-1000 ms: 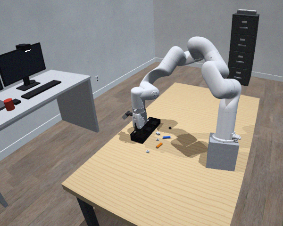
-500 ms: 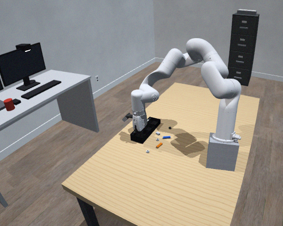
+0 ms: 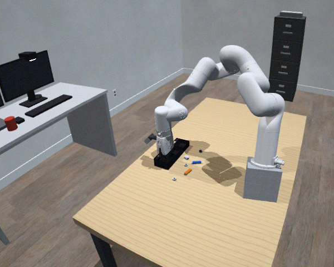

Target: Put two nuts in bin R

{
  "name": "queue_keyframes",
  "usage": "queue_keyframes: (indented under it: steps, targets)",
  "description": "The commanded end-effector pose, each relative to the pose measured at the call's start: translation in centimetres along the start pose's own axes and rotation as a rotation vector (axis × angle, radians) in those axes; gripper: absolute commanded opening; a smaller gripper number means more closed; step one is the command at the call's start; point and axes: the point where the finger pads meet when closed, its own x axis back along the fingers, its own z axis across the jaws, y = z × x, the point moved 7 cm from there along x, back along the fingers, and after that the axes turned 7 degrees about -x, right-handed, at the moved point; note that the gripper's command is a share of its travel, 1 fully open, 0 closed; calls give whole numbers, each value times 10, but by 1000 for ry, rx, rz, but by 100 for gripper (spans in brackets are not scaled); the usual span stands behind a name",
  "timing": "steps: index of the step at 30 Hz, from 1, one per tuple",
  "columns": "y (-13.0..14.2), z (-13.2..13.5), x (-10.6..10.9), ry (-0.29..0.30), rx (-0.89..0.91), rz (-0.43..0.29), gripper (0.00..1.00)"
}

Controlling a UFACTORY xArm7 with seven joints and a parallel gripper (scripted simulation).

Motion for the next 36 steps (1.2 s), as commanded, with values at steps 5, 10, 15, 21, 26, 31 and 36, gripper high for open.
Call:
queue_keyframes:
  steps: [5, 10, 15, 21, 26, 31, 36]
  targets:
    - [-1, -1, 2, -2, 0, 4, 7]
    - [-1, -1, 2, -2, 0, 4, 7]
    - [-1, -1, 2, -2, 0, 4, 7]
    - [-1, -1, 2, -2, 0, 4, 7]
    - [-1, -1, 6, -2, 0, 4, 7]
    - [-1, -1, 12, -2, 0, 4, 7]
    - [-1, -1, 19, -2, 1, 4, 7]
